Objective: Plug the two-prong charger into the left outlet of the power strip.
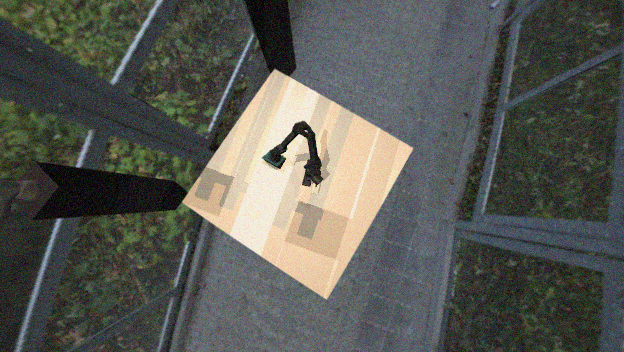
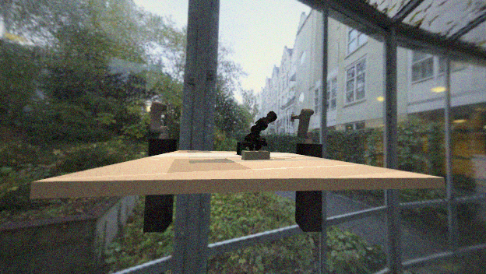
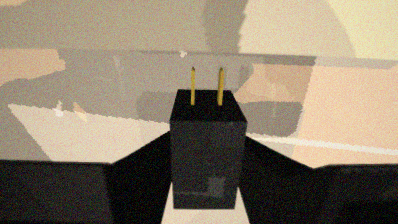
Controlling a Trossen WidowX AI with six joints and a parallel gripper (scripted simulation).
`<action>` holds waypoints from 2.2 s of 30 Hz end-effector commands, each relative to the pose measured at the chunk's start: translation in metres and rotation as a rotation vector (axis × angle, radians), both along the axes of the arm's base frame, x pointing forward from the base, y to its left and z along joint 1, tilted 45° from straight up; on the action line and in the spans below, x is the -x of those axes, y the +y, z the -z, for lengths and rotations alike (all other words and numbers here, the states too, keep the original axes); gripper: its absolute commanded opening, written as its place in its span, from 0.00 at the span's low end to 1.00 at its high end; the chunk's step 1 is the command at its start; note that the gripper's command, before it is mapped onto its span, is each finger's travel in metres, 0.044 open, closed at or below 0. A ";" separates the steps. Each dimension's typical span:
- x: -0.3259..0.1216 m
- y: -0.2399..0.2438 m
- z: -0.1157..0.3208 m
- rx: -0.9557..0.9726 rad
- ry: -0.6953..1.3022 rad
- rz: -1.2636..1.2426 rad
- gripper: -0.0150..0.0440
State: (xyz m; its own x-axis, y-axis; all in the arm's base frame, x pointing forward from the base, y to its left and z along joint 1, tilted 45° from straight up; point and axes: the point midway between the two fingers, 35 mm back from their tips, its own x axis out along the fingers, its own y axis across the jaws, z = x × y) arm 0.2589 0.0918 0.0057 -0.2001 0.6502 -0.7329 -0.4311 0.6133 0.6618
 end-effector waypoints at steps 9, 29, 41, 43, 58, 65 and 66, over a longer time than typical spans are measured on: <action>-0.002 0.002 -0.002 -0.003 0.003 0.005 0.25; -0.006 0.003 -0.002 -0.003 0.003 0.005 0.25; -0.007 0.004 -0.003 -0.003 0.003 0.005 0.25; -0.008 0.004 -0.003 -0.003 0.003 0.005 0.25; -0.009 0.004 -0.003 -0.003 0.003 0.005 0.25; -0.010 0.005 -0.003 -0.003 0.003 0.005 0.25; -0.010 0.005 -0.003 -0.003 0.003 0.005 0.25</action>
State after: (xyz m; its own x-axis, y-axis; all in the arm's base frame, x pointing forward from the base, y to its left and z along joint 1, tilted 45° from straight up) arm 0.2675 0.0959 0.0081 -0.1997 0.6504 -0.7329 -0.4314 0.6132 0.6617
